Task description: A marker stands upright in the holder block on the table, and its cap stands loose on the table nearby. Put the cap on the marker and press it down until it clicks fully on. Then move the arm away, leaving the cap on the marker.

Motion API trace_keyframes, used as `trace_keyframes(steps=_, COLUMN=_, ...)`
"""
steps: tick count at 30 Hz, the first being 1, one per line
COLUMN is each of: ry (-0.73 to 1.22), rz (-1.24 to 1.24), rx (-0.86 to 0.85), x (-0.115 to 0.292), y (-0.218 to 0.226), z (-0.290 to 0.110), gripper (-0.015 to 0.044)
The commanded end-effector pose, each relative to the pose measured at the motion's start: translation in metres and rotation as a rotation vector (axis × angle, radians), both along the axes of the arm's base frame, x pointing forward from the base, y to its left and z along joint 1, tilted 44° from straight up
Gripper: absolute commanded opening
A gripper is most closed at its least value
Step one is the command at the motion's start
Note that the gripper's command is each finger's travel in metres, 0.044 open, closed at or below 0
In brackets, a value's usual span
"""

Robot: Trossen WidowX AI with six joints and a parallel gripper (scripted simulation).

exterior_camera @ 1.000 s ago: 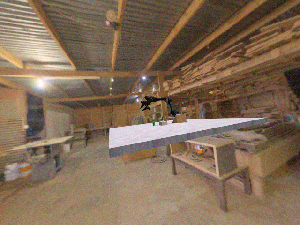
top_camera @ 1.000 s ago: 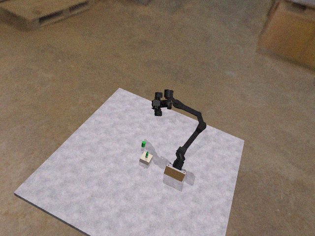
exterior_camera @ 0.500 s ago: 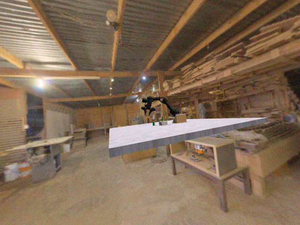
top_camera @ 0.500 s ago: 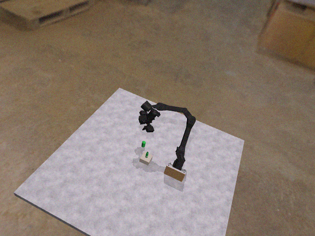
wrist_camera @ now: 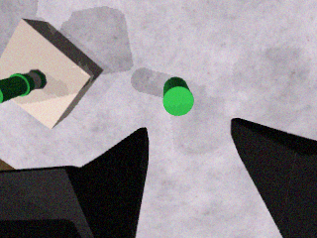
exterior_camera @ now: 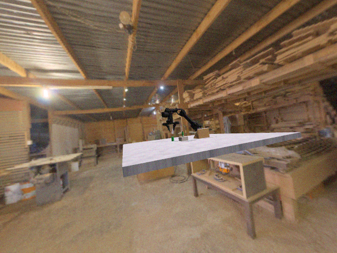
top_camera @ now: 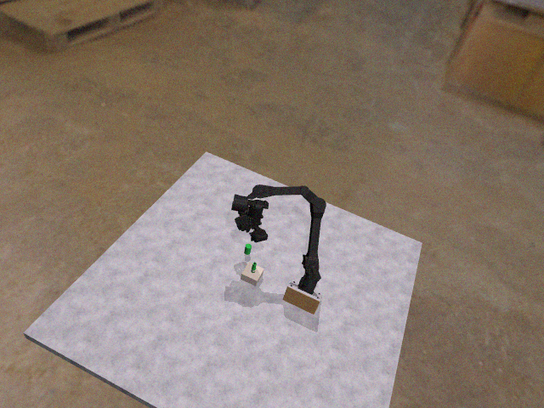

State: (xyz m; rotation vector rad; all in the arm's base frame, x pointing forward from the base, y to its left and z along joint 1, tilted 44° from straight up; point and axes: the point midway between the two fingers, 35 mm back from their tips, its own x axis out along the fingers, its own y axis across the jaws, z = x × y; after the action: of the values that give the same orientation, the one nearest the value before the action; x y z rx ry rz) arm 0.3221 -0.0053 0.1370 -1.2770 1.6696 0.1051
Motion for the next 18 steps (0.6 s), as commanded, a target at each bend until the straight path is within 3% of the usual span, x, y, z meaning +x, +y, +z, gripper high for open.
trace_keyframes(steps=1, ry=0.004, rz=-0.012, rx=-0.01, x=-0.002, y=-0.012, z=-0.012, gripper=0.0243)
trace_keyframes(steps=18, ry=0.003, rz=-0.012, rx=-0.012, x=0.0, y=-0.037, z=-0.038, gripper=0.0243)
